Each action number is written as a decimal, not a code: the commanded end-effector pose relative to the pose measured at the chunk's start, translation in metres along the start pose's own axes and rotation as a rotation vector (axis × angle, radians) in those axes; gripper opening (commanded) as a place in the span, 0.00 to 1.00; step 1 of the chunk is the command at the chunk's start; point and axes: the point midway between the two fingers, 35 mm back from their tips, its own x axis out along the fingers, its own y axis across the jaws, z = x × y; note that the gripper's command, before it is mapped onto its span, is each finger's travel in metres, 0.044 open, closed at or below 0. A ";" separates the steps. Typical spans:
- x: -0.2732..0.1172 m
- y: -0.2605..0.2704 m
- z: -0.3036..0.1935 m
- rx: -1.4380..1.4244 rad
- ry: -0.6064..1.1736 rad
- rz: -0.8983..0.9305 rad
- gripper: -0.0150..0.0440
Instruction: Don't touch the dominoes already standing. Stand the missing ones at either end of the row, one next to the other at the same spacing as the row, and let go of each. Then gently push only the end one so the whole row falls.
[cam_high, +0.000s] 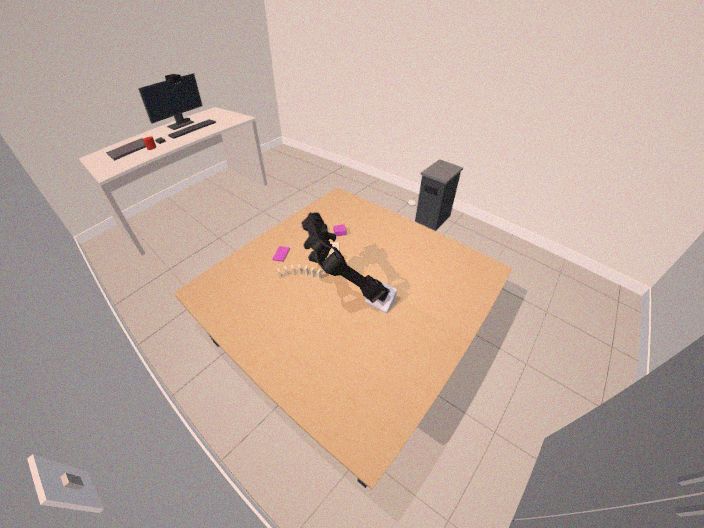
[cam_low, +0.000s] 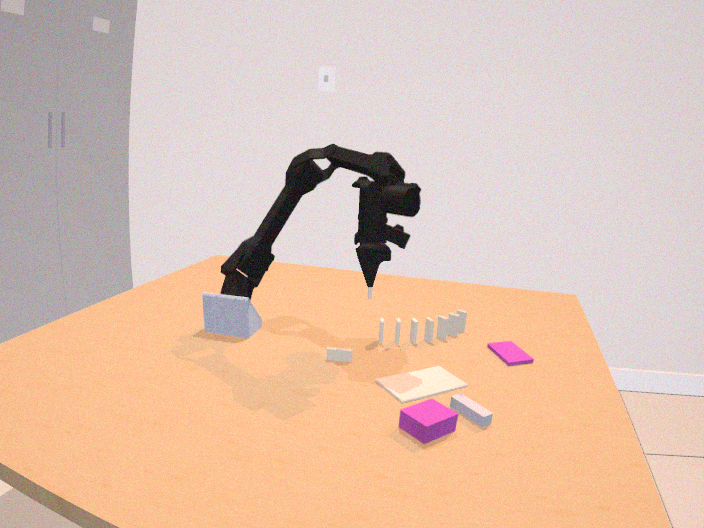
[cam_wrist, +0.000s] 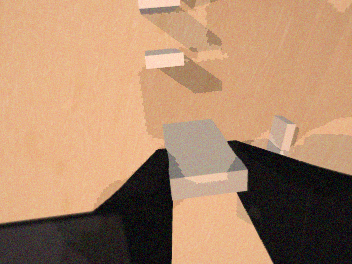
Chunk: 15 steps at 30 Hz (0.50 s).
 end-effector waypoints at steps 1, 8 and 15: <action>0.019 0.001 0.001 0.004 0.005 0.002 0.44; 0.050 0.001 0.000 0.005 0.013 -0.004 0.44; 0.080 0.004 -0.002 0.003 0.005 0.005 0.44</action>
